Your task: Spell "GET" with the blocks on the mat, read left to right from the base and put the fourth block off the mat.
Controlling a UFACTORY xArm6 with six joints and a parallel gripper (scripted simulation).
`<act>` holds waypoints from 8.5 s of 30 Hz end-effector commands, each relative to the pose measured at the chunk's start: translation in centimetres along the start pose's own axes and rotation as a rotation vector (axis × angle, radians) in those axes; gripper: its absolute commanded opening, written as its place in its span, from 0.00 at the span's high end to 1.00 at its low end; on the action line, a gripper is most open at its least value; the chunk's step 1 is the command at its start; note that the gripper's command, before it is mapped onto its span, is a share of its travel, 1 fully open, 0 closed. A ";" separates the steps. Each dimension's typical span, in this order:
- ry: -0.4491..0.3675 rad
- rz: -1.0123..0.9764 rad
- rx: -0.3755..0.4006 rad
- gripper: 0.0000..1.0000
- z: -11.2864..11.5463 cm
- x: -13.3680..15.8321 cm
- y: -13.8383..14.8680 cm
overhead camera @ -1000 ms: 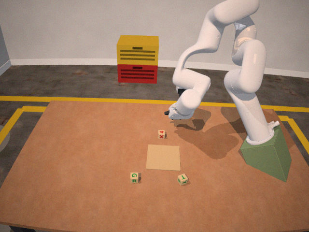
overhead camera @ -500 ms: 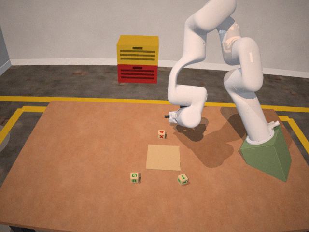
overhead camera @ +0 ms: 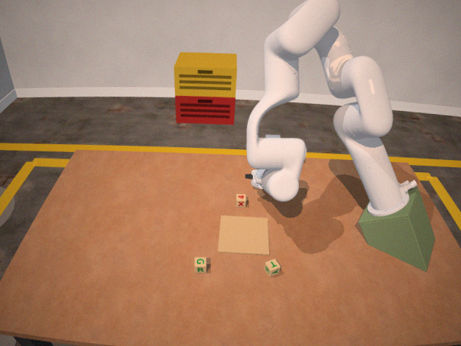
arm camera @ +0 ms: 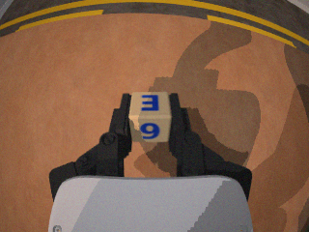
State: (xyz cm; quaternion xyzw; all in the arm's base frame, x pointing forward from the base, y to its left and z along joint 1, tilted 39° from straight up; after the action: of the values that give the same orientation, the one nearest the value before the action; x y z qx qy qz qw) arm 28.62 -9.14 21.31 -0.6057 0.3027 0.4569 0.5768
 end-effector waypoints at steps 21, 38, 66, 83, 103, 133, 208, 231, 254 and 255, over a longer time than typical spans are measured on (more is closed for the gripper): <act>0.002 -0.001 0.000 0.73 -2.5 4.0 -0.4; 0.001 -0.001 0.000 0.73 -2.5 4.0 -0.4; 0.001 -0.001 0.000 0.61 -2.5 4.0 -0.4; 0.001 -0.001 0.000 0.53 -2.5 4.0 -0.4; 0.001 -0.001 0.000 0.53 -2.5 4.0 -0.4; 0.002 -0.001 0.000 0.53 -0.6 1.0 -0.1; -0.933 0.144 0.278 0.53 0.4 -2.2 4.2; -1.009 -0.001 -0.069 0.53 -0.8 -7.5 0.4; -1.011 -0.109 -0.011 0.00 -0.7 -7.5 0.4; -1.012 -0.147 0.010 0.00 -0.7 -7.5 0.4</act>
State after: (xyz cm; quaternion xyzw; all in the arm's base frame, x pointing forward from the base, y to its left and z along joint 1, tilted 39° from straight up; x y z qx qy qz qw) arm 25.33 -11.14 27.75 -0.3268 -0.0372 0.6882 0.6466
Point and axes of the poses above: the point where the finger pads meet when closed, its own z axis back along the fingers, its own y axis across the jaws, x = y × z, the point moved 5 cm from there along z, back along the fingers, and after that the axes turned 4 degrees about z, right-handed, at the moved point
